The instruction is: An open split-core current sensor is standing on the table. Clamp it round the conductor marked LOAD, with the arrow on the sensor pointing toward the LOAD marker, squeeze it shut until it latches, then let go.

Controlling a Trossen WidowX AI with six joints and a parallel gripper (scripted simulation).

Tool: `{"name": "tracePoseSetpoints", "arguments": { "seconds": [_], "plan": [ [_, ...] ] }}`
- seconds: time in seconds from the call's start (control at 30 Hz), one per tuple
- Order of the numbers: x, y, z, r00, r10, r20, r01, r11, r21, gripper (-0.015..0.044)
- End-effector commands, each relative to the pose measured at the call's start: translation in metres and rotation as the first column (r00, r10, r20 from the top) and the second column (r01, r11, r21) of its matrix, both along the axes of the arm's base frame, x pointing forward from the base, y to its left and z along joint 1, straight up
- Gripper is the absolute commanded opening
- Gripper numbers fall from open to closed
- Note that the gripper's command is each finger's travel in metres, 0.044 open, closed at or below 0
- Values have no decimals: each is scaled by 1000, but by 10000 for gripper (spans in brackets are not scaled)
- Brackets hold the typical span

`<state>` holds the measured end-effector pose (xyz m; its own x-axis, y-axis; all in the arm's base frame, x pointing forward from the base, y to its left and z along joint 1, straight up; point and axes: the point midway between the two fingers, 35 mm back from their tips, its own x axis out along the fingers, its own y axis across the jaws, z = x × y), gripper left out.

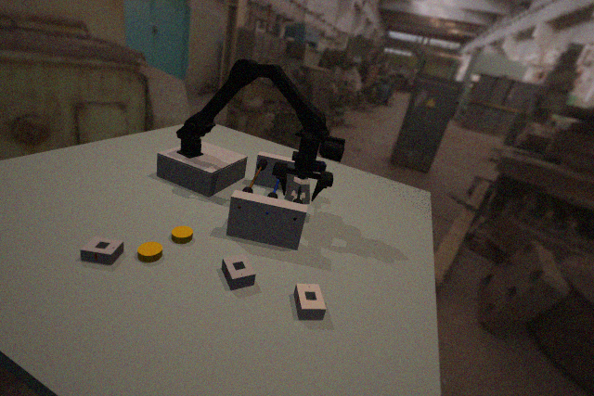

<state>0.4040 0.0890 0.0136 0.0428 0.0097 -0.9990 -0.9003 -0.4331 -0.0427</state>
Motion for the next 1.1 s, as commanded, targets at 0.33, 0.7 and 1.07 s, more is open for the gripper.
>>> {"name": "tracePoseSetpoints", "arguments": {
  "seconds": [0.33,0.7,1.07],
  "plan": [
    [0,0,0,1000,0,1,0,1000,0,353],
    [0,0,0,1000,0,1,0,1000,0,260],
    [0,0,0,1000,0,1,0,1000,0,0]
  ]
}}
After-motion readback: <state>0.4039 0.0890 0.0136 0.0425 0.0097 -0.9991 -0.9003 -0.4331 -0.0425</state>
